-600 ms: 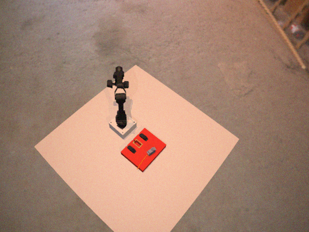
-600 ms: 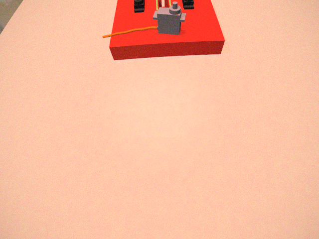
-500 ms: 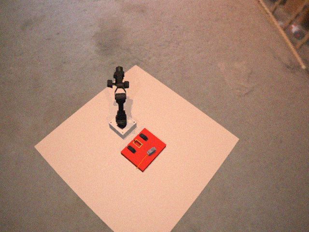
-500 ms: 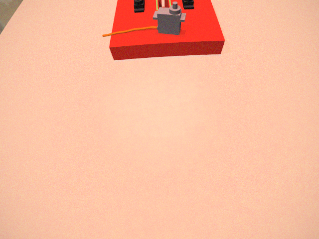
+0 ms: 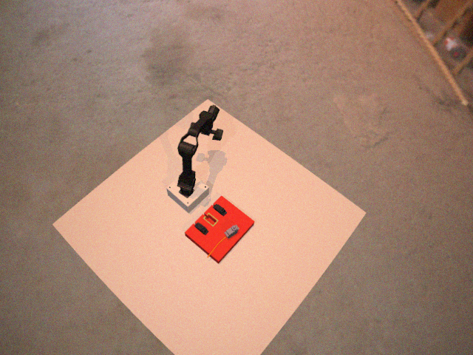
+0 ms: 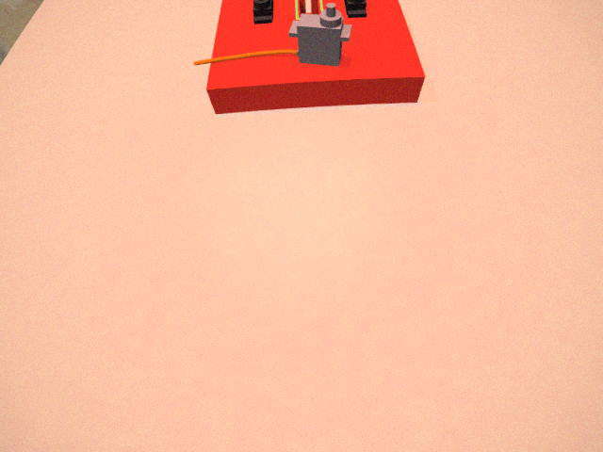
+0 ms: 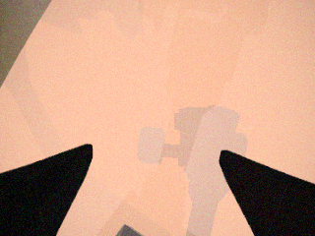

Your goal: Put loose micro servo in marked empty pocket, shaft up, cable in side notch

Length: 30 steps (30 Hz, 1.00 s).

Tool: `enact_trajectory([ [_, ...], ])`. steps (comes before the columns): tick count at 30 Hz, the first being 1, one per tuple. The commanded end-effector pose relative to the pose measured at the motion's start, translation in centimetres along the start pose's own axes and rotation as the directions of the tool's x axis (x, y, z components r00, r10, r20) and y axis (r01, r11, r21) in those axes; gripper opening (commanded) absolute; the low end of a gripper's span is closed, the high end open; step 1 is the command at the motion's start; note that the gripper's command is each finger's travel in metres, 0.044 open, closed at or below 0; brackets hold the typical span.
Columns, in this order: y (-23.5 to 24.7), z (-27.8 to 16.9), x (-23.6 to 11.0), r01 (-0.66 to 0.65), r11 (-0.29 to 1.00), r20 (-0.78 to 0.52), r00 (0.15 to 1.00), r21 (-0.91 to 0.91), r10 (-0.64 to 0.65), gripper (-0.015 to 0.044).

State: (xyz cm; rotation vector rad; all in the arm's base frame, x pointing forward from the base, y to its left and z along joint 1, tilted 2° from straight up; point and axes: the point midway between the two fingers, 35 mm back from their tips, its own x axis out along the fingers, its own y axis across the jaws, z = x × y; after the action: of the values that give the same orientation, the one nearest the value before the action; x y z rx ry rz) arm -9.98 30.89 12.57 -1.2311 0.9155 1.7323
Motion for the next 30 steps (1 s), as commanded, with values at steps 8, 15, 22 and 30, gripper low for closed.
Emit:
enact_trajectory([
  [8,-15.0,-5.3,-2.9,0.123,0.974,-0.006,0.992,0.191,-0.124,0.044],
  [15,-22.9,-12.9,-5.3,0.201,0.926,-0.053,0.979,0.32,-0.195,0.044],
  [22,-27.7,-22.6,-7.9,0.263,0.863,-0.126,0.965,0.432,-0.231,0.044],
  [30,-28.8,-35.0,-10.8,0.306,0.785,-0.209,0.951,0.538,-0.227,0.044],
])
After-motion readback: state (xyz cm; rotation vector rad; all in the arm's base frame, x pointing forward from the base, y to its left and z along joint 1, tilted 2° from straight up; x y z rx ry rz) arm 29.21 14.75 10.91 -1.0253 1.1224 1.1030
